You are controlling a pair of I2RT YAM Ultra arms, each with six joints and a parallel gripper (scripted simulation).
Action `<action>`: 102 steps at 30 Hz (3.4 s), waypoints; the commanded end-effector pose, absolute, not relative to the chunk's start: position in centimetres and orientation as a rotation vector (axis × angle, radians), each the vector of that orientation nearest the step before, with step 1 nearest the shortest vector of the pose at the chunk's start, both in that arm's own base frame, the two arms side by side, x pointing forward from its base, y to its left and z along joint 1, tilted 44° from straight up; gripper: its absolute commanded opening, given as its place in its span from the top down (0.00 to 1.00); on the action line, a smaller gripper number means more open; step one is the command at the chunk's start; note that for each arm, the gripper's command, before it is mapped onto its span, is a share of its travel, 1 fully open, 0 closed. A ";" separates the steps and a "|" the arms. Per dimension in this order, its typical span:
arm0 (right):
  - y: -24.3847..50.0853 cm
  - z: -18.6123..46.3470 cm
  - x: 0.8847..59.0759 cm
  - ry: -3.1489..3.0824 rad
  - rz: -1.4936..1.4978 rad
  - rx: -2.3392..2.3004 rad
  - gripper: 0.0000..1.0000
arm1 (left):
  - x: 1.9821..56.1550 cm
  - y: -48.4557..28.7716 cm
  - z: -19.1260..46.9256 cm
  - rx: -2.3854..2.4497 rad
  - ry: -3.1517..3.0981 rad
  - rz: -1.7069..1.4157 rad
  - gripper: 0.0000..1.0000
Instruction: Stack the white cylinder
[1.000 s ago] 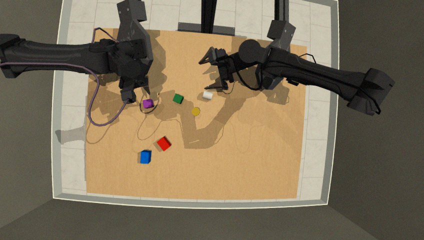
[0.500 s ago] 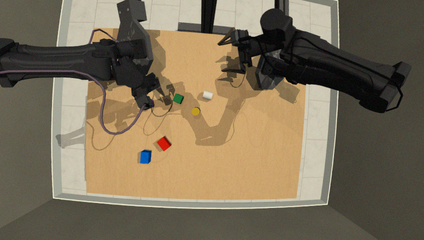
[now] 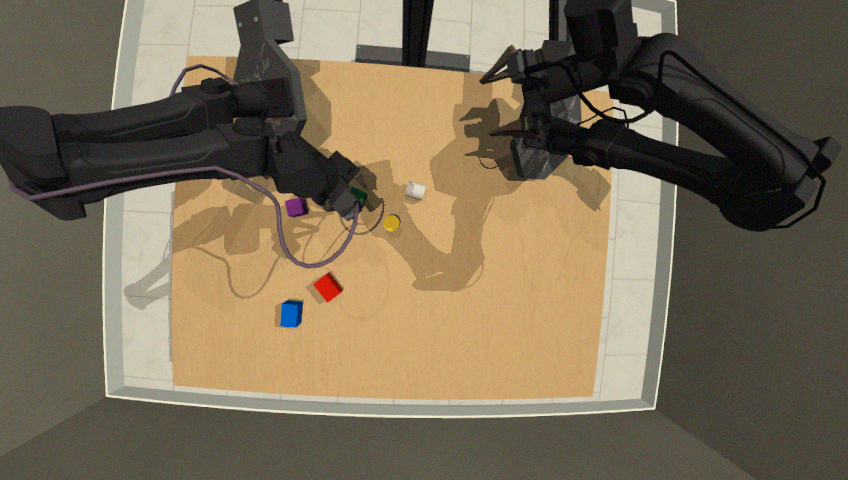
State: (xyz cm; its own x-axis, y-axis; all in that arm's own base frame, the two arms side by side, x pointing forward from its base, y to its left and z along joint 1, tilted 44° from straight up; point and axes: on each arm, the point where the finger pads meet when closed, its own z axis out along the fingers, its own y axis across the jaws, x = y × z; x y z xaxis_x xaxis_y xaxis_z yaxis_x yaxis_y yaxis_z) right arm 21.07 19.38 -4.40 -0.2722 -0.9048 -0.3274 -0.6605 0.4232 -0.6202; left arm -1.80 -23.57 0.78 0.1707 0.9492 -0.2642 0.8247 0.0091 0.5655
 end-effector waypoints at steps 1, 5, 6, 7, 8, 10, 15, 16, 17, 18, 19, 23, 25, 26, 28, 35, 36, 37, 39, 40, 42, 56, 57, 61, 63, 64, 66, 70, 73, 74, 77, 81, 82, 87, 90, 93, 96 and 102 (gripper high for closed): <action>24.0 -6.3 22.4 1.880 -0.325 -1.470 0.36 | -1.7 -20.4 4.6 1.740 1.739 0.402 0.00; 24.1 -8.4 22.1 1.857 -0.324 -1.559 0.36 | -1.7 -19.4 5.8 1.723 1.734 0.422 0.00; 24.8 -8.9 22.4 1.834 -0.311 -1.583 0.36 | -1.7 -18.9 6.3 1.714 1.730 0.430 0.00; 25.2 -9.3 22.5 1.813 -0.301 -1.607 0.36 | -1.7 -18.5 6.9 1.706 1.725 0.435 0.00; 25.3 -10.0 22.5 1.799 -0.297 -1.635 0.36 | -1.7 -18.1 7.4 1.700 1.720 0.437 0.00; 25.5 -11.6 22.4 1.774 -0.290 -1.694 0.36 | -1.7 -17.5 8.3 1.690 1.709 0.436 0.00; 24.4 -15.8 21.6 1.755 -0.294 -1.822 0.36 | -2.1 -17.0 9.6 1.688 1.688 0.406 0.00; 24.3 -16.1 21.5 1.755 -0.294 -1.830 0.36 | -2.4 -17.2 9.5 1.697 1.687 0.385 0.00; 24.2 -16.3 21.5 1.757 -0.296 -1.834 0.36 | -2.5 -17.2 9.5 1.700 1.687 0.380 0.00; 23.9 -16.7 21.3 1.775 -0.301 -1.841 0.36 | -2.5 -17.3 9.5 1.701 1.687 0.378 0.00; 23.6 -16.7 21.4 1.782 -0.315 -1.837 0.36 | -2.5 -17.3 9.5 1.701 1.687 0.378 0.00; 23.7 -16.7 21.3 1.780 -0.315 -1.841 0.36 | -2.5 -17.3 9.5 1.701 1.687 0.378 0.00; 23.7 -16.7 21.3 1.780 -0.315 -1.841 0.36 | -2.5 -17.3 9.5 1.701 1.687 0.378 0.00; 23.7 -16.7 21.3 1.780 -0.315 -1.841 0.36 | -2.5 -17.3 9.5 1.701 1.687 0.378 0.00; 23.7 -16.7 21.3 1.780 -0.315 -1.841 0.36 | -2.5 -17.3 9.5 1.701 1.687 0.378 0.00; 24.3 -17.3 21.4 1.766 -0.302 -1.841 0.36 | -2.5 -17.3 9.5 1.701 1.687 0.378 0.00; 24.4 -17.4 21.5 1.766 -0.302 -1.841 0.36 | -2.5 -17.3 9.5 1.701 1.687 0.378 0.00; 24.4 -17.4 21.5 1.766 -0.302 -1.841 0.36 | -2.5 -17.3 9.5 1.701 1.687 0.378 0.00; 24.3 -17.7 21.3 1.770 -0.305 -1.852 0.36 | -2.5 -17.3 9.5 1.701 1.687 0.378 0.00; 24.5 -17.8 21.4 1.767 -0.303 -1.847 0.36 | -2.5 -17.3 9.5 1.701 1.687 0.378 0.00; 24.5 -18.0 21.8 1.771 -0.304 -1.837 0.36 | -2.5 -17.3 9.5 1.701 1.687 0.378 0.00; 24.8 -19.6 22.5 1.771 -0.306 -1.850 0.36 | -2.5 -17.3 9.5 1.701 1.687 0.378 0.00; 24.8 -19.7 22.7 1.772 -0.306 -1.843 0.36 | -2.5 -17.3 9.5 1.701 1.687 0.378 0.00; 24.9 -20.1 23.1 1.774 -0.307 -1.840 0.36 | -2.5 -17.3 9.5 1.701 1.687 0.378 0.00; 25.0 -20.4 23.3 1.774 -0.307 -1.840 0.36 | -2.5 -17.3 9.5 1.701 1.687 0.378 0.00; 25.0 -20.5 23.4 1.774 -0.307 -1.840 0.36 | -2.5 -17.3 9.5 1.701 1.687 0.378 0.00; 25.1 -20.8 23.5 1.772 -0.307 -1.841 0.36 | -2.5 -17.3 9.5 1.701 1.687 0.378 0.00; 25.2 -21.1 23.6 1.771 -0.306 -1.847 0.36 | -2.5 -17.3 9.5 1.701 1.687 0.378 0.00; 25.2 -21.1 23.5 1.769 -0.306 -1.849 0.36 | -2.5 -17.3 9.5 1.701 1.687 0.378 0.00; 25.2 -21.1 23.5 1.769 -0.306 -1.849 0.36 | -2.5 -17.3 9.5 1.701 1.687 0.378 0.00; 25.2 -21.1 23.5 1.769 -0.306 -1.849 0.36 | -2.5 -17.3 9.5 1.701 1.687 0.378 0.00; 25.2 -21.1 23.5 1.769 -0.306 -1.849 0.45 | -2.5 -17.3 9.5 1.701 1.687 0.378 0.00; 25.2 -21.1 23.5 1.769 -0.306 -1.849 0.45 | -2.5 -17.3 9.5 1.701 1.687 0.378 0.00; 24.8 -21.0 23.5 1.778 -0.310 -1.855 0.53 | -2.5 -17.3 9.5 1.701 1.687 0.378 0.00; 24.9 -21.0 23.4 1.775 -0.309 -1.858 0.53 | -2.5 -17.3 9.5 1.701 1.687 0.378 0.00; 24.8 -21.2 23.7 1.784 -0.313 -1.857 0.57 | -2.5 -17.3 9.5 1.701 1.687 0.378 0.00; 24.9 -21.2 23.6 1.779 -0.311 -1.861 0.62 | -2.5 -17.3 9.5 1.701 1.687 0.378 0.00; 25.1 -20.8 23.9 1.776 -0.309 -1.852 1.00 | -2.5 -17.3 9.5 1.701 1.687 0.378 0.00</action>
State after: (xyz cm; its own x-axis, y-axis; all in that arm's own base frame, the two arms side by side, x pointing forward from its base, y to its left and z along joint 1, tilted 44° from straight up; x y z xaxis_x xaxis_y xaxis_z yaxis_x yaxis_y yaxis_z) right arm 23.88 24.43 -20.69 0.0829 -0.9763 -0.2000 -0.8418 0.0388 -0.5383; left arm -1.82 -16.70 8.57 0.1106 0.9672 -0.2288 0.7340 0.0757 0.6749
